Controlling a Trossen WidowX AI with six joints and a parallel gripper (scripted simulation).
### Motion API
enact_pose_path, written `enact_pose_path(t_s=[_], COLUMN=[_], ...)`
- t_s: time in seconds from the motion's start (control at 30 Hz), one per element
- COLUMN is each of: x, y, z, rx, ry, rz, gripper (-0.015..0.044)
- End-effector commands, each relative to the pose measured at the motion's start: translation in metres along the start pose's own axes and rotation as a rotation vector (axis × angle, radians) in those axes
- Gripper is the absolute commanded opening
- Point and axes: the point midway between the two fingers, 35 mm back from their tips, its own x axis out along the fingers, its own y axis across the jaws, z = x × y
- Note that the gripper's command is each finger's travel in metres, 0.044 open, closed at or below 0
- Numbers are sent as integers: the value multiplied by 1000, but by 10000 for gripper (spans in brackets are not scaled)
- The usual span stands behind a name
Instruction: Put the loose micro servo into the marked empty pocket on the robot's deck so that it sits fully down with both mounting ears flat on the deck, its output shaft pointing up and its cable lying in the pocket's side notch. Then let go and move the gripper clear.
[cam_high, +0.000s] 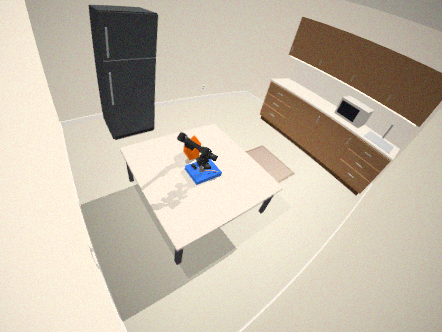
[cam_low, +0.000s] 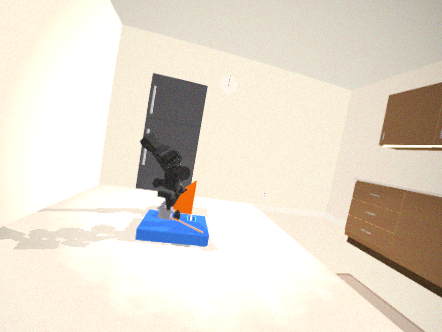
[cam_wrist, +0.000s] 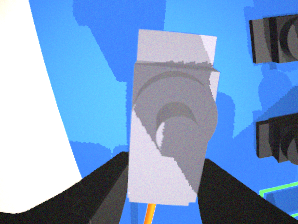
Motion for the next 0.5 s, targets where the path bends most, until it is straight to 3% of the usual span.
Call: enact_pose_path(t_s=[0.0,0.47], x=[-4,-4], y=[0,-16], z=[1,-1], rx=[5,4], ry=[6,6], rz=[4,3], gripper=[0,0])
